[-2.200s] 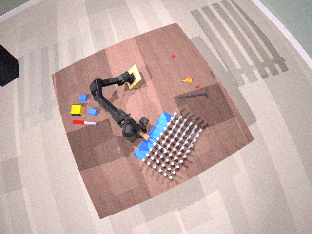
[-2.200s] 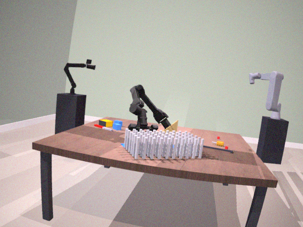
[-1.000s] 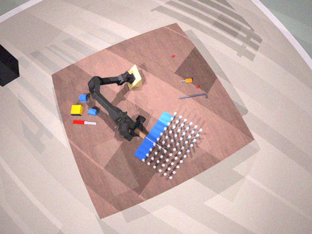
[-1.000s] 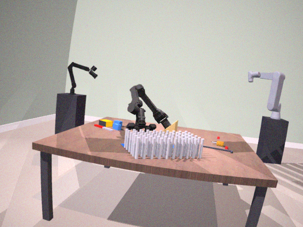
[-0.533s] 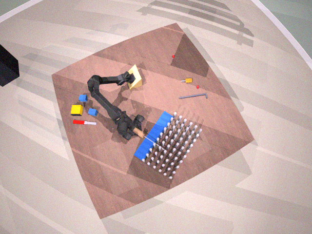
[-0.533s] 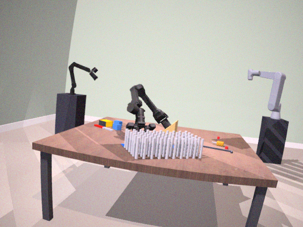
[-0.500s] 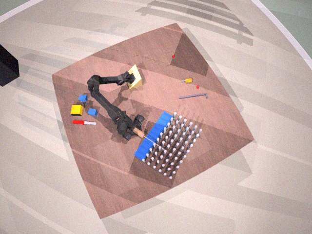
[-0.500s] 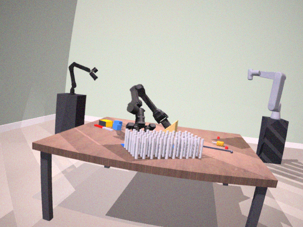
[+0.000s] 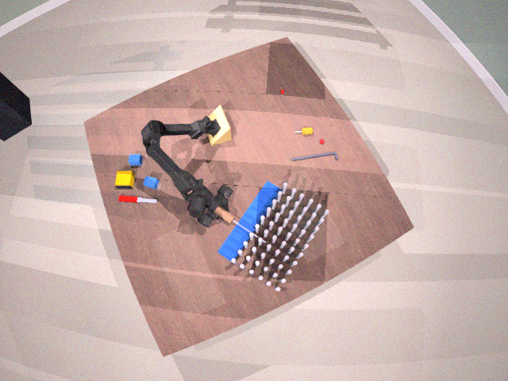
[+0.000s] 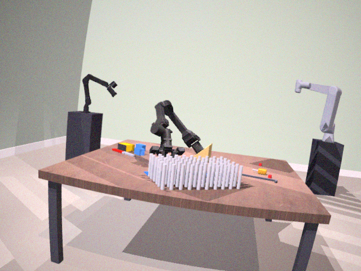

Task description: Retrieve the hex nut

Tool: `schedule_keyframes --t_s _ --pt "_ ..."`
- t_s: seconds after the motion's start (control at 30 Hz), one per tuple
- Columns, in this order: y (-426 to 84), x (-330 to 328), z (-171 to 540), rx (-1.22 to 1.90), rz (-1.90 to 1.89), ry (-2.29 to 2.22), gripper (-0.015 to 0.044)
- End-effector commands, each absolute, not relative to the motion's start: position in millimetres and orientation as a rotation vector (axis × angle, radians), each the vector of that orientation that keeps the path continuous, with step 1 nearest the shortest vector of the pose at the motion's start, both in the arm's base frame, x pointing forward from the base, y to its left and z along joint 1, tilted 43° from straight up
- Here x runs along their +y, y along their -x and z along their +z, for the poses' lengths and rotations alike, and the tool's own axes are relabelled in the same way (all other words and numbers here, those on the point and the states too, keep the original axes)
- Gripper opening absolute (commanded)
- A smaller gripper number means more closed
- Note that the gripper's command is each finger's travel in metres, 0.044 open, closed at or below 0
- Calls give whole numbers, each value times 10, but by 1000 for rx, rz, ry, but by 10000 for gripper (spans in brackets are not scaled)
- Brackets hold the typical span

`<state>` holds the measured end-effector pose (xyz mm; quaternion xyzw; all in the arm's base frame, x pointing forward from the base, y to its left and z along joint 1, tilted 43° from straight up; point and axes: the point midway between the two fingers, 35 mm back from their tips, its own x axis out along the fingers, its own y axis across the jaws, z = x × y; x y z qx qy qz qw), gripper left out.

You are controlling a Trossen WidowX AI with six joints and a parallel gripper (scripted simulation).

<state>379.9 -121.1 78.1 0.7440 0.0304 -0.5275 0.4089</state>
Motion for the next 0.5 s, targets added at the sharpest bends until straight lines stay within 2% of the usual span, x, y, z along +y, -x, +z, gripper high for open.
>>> schedule_keyframes --t_s 0.0,0.47 --pt "-3767 -1206 801 86 -1322 -1875 0" --pt "-3682 -1238 836 86 -1322 -1874 0"
